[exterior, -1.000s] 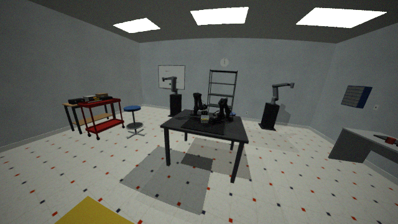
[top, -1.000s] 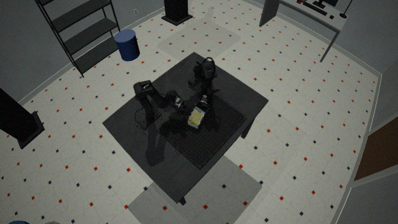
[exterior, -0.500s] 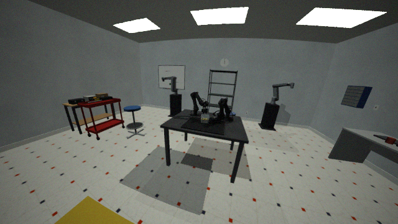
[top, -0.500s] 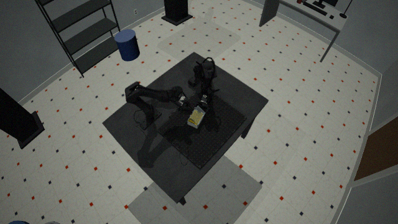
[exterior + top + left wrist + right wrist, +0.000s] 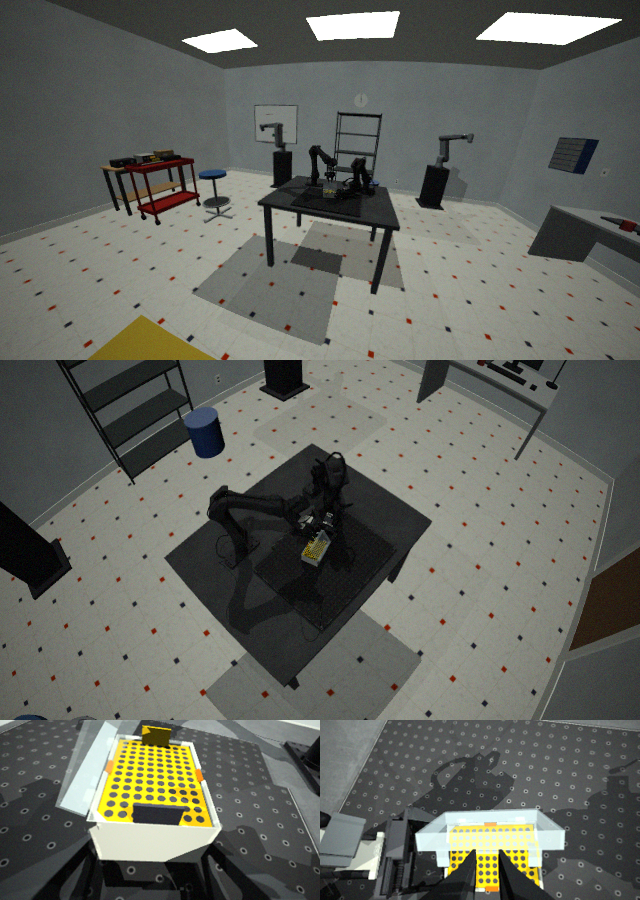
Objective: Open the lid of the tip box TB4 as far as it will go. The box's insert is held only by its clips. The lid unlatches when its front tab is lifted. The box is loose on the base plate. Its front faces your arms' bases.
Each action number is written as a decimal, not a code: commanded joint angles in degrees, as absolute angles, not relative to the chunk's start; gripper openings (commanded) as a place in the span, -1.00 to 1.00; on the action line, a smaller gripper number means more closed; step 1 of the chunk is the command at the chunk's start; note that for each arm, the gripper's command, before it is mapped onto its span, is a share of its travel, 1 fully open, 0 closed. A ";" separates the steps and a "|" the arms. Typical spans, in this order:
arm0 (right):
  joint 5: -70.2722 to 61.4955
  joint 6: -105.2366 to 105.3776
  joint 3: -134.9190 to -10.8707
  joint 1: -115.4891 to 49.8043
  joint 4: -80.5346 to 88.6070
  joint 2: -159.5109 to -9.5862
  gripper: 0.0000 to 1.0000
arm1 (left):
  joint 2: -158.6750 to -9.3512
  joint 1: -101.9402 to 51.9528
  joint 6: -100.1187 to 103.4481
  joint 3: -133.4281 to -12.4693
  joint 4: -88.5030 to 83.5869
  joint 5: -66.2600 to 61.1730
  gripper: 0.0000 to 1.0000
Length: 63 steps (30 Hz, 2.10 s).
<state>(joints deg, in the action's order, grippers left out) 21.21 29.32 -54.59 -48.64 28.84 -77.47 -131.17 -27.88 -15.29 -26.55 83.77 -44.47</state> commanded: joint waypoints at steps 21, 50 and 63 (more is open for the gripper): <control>12.56 28.12 -71.93 -43.71 49.15 -86.89 -0.77 | -131.22 -27.78 -14.93 -27.08 83.59 -43.88 0.67; 10.76 25.26 -82.06 -40.54 49.76 -94.52 -0.77 | -131.24 -27.78 -14.91 -27.07 83.64 -43.87 0.67; 10.46 25.10 -83.67 -40.70 51.40 -95.33 -0.77 | -131.23 -27.78 -14.92 -27.08 83.59 -43.87 0.67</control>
